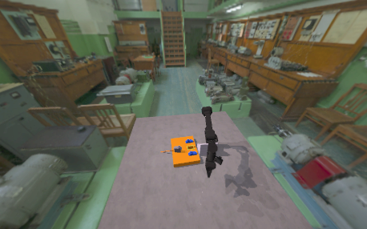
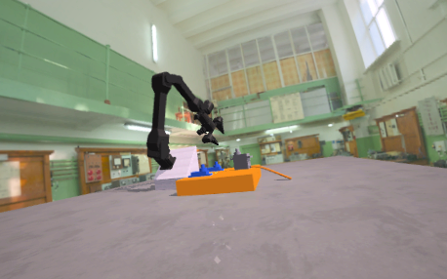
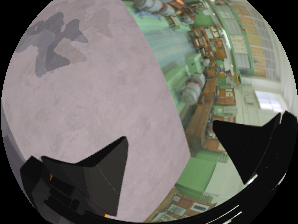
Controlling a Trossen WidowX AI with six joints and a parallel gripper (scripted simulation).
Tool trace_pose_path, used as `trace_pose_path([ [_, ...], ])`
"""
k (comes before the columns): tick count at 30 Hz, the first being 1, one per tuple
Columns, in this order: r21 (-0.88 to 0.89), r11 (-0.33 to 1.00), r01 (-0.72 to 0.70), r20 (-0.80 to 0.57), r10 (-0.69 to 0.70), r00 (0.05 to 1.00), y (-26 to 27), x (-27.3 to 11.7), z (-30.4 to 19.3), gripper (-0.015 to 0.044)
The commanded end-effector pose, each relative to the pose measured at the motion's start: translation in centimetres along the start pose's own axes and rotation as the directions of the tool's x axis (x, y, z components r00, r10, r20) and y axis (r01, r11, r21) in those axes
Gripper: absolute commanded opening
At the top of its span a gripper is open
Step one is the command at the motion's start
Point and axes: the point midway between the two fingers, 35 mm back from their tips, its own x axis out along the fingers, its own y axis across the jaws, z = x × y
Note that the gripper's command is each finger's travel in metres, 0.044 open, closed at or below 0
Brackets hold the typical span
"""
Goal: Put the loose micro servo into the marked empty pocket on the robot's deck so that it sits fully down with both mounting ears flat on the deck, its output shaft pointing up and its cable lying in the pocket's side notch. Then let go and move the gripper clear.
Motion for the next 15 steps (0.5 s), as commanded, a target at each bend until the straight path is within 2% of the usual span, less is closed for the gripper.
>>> trace_pose_path([
  [1,0.008,0.998,-0.069,-0.041,0.069,0.997,0.5,-0.4,-3.8,0.0440],
  [15,-0.023,0.909,-0.416,-0.121,0.411,0.904,6.4,-4.1,-18.9,0.0440],
])
